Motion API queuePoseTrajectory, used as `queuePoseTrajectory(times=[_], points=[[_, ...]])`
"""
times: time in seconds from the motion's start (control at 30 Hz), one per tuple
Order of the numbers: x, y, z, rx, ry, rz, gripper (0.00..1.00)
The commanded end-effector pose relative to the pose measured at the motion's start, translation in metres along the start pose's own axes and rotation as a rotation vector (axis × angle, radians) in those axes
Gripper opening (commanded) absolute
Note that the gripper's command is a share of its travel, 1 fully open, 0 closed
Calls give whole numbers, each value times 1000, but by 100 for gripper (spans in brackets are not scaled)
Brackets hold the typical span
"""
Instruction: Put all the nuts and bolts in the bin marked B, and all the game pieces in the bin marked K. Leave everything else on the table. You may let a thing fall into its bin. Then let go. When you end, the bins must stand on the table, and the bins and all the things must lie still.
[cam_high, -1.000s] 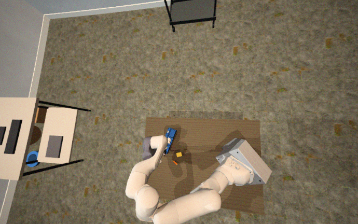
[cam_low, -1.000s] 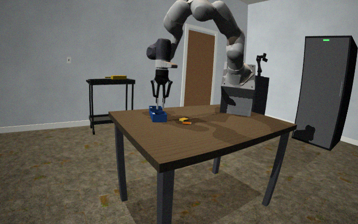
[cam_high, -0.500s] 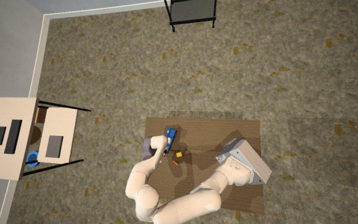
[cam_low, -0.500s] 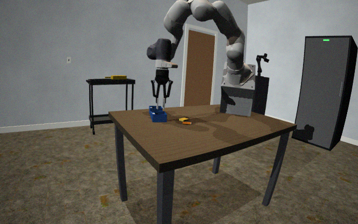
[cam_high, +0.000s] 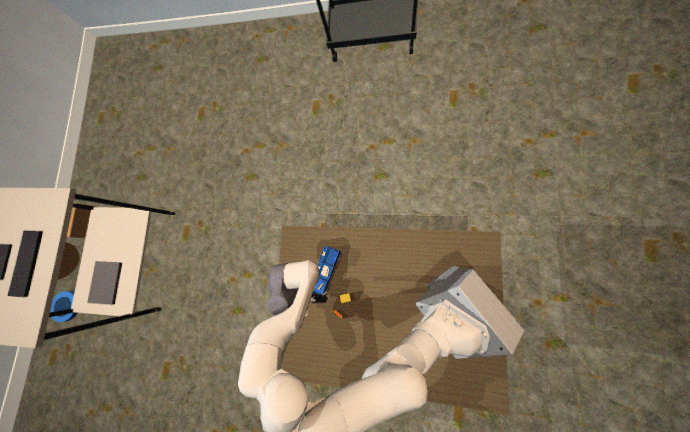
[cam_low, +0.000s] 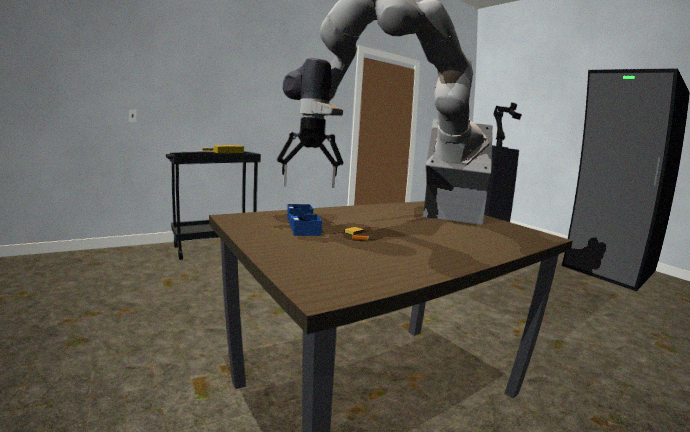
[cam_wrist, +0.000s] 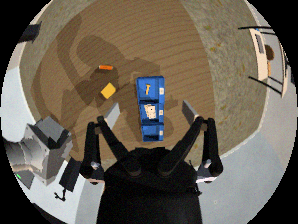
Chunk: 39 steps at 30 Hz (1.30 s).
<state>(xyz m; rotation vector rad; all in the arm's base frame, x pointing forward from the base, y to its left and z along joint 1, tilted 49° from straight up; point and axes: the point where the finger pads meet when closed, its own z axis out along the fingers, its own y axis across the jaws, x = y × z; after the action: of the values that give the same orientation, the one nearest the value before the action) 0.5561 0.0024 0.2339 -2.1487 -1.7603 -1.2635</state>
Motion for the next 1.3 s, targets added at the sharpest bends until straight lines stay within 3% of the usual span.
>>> queuePoseTrajectory(times=[0.0, 0.43, 1.27], points=[[3, -5, -12, 14, 12, 18, 100], [2, -4, -64, 14, 12, 18, 100], [2, -4, -68, 14, 12, 18, 100]])
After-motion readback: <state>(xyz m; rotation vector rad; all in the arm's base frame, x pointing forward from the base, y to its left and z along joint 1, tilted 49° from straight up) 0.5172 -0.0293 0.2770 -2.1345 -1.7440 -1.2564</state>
